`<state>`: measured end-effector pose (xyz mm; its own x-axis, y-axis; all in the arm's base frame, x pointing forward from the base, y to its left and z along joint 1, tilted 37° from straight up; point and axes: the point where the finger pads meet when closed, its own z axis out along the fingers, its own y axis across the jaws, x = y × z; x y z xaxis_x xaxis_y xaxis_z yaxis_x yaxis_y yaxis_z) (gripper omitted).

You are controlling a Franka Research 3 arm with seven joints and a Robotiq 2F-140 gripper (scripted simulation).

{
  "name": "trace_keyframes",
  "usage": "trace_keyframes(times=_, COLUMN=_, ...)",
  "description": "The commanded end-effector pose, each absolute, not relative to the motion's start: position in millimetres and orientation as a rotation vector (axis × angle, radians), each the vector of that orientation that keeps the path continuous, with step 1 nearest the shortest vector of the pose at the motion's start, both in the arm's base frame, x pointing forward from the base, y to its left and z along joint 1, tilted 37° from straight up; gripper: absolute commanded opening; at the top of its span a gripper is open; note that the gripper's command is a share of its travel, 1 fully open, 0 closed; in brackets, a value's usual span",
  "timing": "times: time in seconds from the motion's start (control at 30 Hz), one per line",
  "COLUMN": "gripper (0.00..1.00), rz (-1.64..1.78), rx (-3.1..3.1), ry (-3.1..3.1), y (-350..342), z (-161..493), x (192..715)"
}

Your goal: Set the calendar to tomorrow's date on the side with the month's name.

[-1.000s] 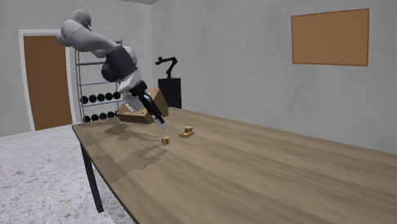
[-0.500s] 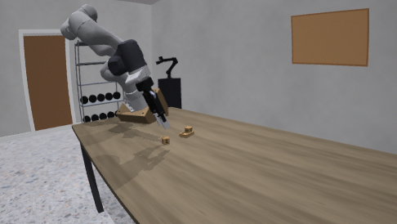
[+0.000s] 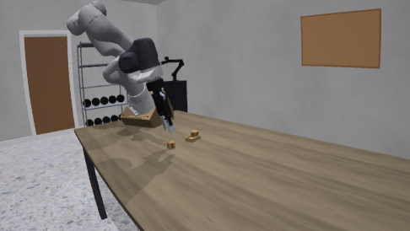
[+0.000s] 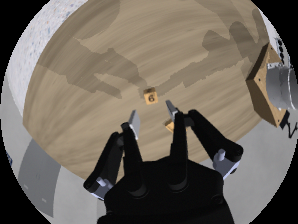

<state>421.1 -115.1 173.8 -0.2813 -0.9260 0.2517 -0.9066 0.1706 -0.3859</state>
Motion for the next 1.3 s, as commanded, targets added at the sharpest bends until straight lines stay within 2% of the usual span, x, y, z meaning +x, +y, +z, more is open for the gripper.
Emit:
trace_keyframes(times=0.0, gripper=0.4, rz=-0.78, rx=-1.778, ry=2.467, y=-116.6, z=171.5, x=419.0)
trace_keyframes(times=0.43, gripper=0.4, rz=-1.015, rx=-1.771, ry=2.575, y=-111.0, z=171.5, x=422.9)
trace_keyframes(times=0.47, gripper=1.0, rz=-1.015, rx=-1.771, ry=2.575, y=-111.0, z=171.5, x=422.9)
trace_keyframes(times=1.07, gripper=1.0, rz=-1.015, rx=-1.776, ry=2.573, y=-110.9, z=171.5, x=422.9)
trace_keyframes(times=1.27, gripper=1.0, rz=-1.009, rx=-2.019, ry=2.458, y=-110.4, z=172.3, x=422.8)
